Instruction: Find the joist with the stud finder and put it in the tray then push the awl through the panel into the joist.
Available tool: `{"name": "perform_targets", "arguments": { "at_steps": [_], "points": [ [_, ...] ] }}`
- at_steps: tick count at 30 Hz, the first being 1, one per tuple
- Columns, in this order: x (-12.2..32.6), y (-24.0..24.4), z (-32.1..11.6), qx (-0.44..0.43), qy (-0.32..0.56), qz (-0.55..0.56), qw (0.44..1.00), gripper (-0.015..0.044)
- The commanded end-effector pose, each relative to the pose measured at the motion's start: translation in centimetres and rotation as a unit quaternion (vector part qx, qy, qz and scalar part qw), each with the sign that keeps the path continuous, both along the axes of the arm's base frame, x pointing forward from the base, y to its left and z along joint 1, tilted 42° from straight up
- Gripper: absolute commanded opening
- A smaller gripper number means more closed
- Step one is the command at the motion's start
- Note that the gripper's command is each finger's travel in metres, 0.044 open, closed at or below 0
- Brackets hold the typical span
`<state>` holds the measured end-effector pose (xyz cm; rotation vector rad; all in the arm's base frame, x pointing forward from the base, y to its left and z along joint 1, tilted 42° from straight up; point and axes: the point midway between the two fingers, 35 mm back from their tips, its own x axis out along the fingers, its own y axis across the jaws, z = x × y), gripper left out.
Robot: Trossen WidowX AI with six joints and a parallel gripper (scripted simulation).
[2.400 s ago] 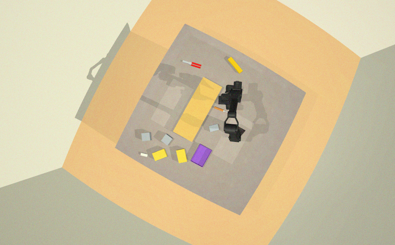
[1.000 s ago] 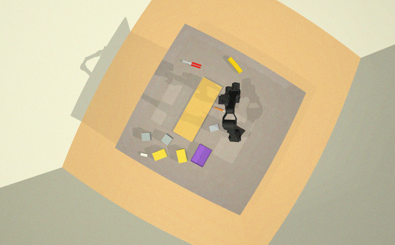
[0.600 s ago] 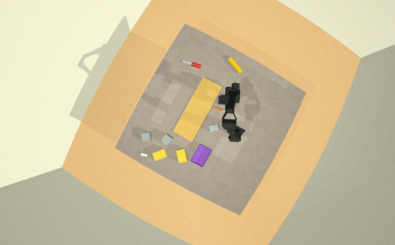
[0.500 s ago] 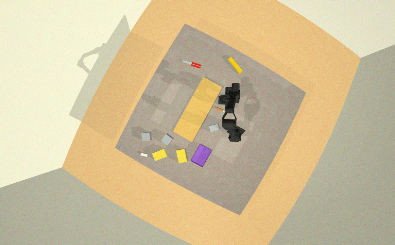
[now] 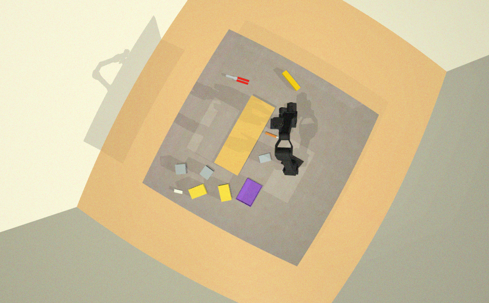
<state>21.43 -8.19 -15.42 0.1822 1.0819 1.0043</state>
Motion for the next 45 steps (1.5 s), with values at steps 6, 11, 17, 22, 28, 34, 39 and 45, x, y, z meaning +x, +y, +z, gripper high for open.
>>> {"name": "perform_targets", "arguments": {
  "at_steps": [6, 11, 17, 22, 28, 34, 39, 45],
  "points": [
    [0.4, -1.2, 1.1, 0.0, 0.001, -0.002, 1.0, 0.003],
    [1.0, -3.6, 3.7, -0.001, 0.001, -0.002, 1.0, 0.0],
    [1.3, -6.3, 7.3, -0.001, 0.002, -0.002, 1.0, 0.0],
    [1.4, -6.6, 7.7, -0.001, 0.003, -0.003, 1.0, 0.0],
    [3.7, -7.1, 7.5, -0.011, 0.029, -0.029, 0.999, 0.0],
    [7.2, -7.3, 7.4, -0.021, 0.063, -0.067, 0.996, 0.0],
    [10.2, -7.2, 7.5, -0.027, 0.088, -0.1, 0.991, 0.0],
    [13.8, -6.7, 7.8, -0.029, 0.116, -0.139, 0.983, 0.0]
  ]
}}
